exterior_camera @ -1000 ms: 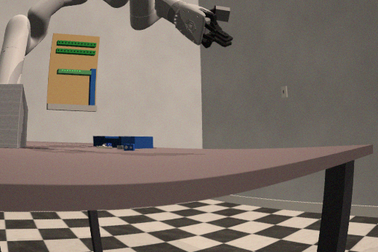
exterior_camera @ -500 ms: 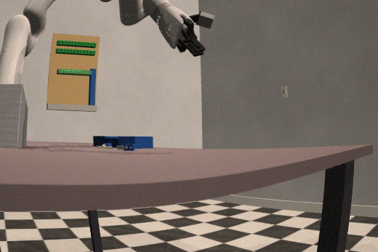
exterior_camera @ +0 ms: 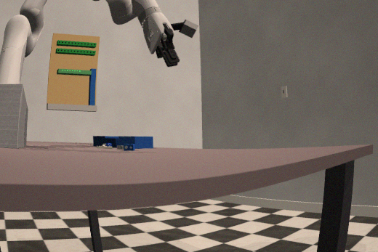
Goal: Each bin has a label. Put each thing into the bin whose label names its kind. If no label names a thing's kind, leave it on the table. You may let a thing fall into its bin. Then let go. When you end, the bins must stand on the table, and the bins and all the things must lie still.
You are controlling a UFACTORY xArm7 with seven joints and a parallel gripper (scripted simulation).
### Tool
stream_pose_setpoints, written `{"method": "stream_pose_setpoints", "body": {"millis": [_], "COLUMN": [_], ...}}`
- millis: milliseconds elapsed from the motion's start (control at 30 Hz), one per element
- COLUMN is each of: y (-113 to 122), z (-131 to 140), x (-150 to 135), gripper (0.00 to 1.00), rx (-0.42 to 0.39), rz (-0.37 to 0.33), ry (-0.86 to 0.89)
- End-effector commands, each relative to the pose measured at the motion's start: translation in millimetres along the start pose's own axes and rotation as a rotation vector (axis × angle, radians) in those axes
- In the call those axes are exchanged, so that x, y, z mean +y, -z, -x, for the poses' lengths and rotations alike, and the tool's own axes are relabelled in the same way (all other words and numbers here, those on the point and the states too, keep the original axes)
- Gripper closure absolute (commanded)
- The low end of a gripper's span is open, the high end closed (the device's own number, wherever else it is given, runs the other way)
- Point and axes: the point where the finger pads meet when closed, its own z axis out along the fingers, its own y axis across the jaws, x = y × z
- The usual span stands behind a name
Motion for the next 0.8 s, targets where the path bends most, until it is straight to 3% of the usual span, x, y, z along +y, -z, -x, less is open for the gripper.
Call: {"method": "stream_pose_setpoints", "body": {"millis": [0,167,233,400,467,633,667,733,767], "y": [10,14,19,26,31,40,43,43,45], "z": [13,22,31,45,55,70,75,75,81], "x": [-18,-30,-42,-61,-74,-93,-99,-99,-105], "gripper": [0.93,0.93,0.93,0.93,0.93,0.93,0.93,0.93,0.93], "rx": [-0.039,-0.039,-0.083,-0.084,-0.125,-0.127,-0.146,-0.146,-0.165], "rz": [-0.08,-0.08,-0.165,-0.165,-0.25,-0.254,-0.296,-0.296,-0.338], "ry": [0.018,0.018,0.047,0.047,0.08,0.081,0.1,0.1,0.118]}}
